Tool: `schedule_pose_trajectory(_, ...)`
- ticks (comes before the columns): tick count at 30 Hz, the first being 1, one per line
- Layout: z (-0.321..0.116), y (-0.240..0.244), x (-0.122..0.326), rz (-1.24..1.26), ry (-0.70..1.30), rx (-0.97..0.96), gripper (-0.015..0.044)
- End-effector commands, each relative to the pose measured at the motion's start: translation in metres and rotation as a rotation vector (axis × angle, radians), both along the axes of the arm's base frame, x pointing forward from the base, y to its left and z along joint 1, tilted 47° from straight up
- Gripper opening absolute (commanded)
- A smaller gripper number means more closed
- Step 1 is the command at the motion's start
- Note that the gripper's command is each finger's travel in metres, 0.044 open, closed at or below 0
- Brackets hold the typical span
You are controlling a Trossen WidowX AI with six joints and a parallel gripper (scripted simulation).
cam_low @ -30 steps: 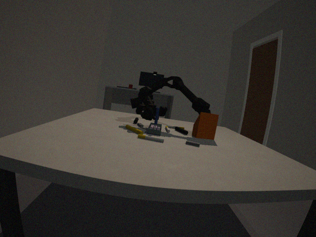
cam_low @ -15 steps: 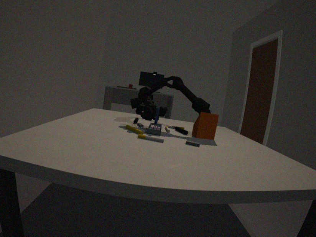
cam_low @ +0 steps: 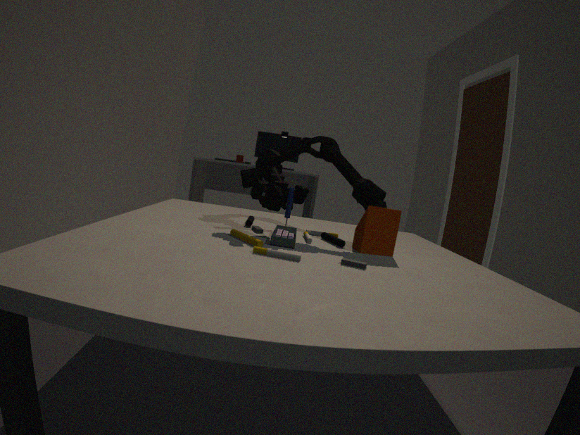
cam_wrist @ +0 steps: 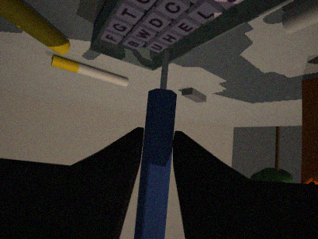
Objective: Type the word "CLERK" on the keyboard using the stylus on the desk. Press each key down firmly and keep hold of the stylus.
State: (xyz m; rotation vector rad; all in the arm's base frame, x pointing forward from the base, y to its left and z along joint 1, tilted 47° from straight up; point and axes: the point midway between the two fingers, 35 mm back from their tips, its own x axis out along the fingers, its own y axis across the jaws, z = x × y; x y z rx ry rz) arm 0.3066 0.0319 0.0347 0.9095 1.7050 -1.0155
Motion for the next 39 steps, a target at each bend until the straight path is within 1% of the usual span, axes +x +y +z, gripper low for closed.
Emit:
schedule_pose_trajectory(1, 0.0, 0.0, 0.0, 0.001, 0.0, 0.0, 0.0051)
schedule_pose_trajectory(3, 0.0, 0.0, 0.0, 0.001, 0.0, 0.0, 0.0038)
schedule_pose_trajectory(4, 0.0, 0.0, -0.001, 0.0, 0.0, 0.0, 0.0012)
schedule_pose_trajectory(5, 0.0, -0.001, -0.002, 0.0, 0.0, 0.001, 0.0)
schedule_pose_trajectory(12, 0.008, -0.004, -0.02, -0.009, 0.003, 0.004, 0.0)
schedule_pose_trajectory(16, 0.007, -0.005, -0.02, -0.009, 0.003, 0.004, 0.0)
schedule_pose_trajectory(21, -0.004, -0.019, -0.018, -0.009, 0.003, 0.004, 0.0)
schedule_pose_trajectory(28, -0.005, -0.019, -0.018, -0.009, 0.003, 0.004, 0.0)
schedule_pose_trajectory(31, -0.007, -0.021, -0.019, -0.009, 0.003, 0.003, 0.0079)
schedule_pose_trajectory(39, -0.007, -0.021, -0.019, -0.009, 0.003, 0.003, 0.0081)
